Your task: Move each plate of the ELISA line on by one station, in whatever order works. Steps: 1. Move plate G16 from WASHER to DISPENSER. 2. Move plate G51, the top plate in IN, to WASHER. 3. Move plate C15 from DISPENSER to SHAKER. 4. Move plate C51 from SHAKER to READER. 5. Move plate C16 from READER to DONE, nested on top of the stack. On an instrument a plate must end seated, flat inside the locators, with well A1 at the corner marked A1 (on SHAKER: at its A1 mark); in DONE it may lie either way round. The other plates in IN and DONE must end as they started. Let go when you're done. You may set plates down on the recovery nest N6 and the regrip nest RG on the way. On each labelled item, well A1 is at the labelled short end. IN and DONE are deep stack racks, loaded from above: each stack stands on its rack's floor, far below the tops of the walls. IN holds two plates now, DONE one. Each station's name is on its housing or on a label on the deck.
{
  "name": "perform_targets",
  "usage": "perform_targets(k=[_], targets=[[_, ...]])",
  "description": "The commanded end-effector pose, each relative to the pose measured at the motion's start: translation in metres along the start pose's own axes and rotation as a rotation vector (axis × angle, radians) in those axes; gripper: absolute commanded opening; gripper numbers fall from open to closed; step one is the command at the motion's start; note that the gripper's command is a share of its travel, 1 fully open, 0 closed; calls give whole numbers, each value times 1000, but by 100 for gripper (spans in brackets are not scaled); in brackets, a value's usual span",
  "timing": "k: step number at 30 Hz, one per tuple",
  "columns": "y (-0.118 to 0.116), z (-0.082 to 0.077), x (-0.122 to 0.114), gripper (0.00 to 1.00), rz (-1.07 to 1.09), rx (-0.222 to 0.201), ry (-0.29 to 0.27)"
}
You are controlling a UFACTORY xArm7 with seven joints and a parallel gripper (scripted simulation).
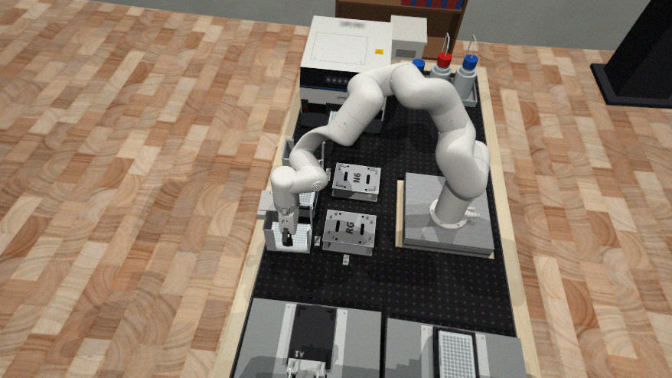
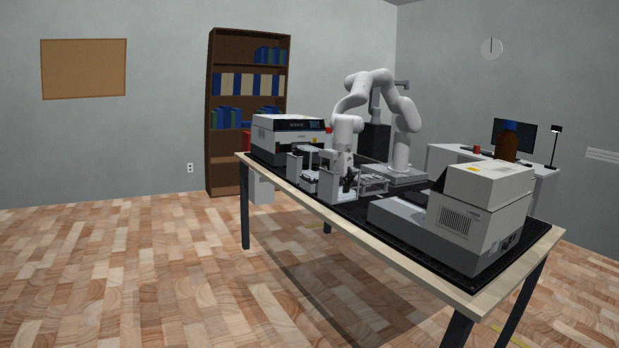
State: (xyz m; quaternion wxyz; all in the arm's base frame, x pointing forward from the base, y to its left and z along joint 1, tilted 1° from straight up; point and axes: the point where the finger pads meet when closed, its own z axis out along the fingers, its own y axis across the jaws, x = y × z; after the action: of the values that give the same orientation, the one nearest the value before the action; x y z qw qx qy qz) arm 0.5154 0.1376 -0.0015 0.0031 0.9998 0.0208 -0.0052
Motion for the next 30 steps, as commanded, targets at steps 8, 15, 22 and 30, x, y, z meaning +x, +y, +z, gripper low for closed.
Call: perform_targets(k=[8,15,22,30], targets=[[-1,2,2,100,0,1,5],[-1,3,2,100,0,1,5],[-1,6,2,100,0,1,5],[-1,8,2,100,0,1,5]])
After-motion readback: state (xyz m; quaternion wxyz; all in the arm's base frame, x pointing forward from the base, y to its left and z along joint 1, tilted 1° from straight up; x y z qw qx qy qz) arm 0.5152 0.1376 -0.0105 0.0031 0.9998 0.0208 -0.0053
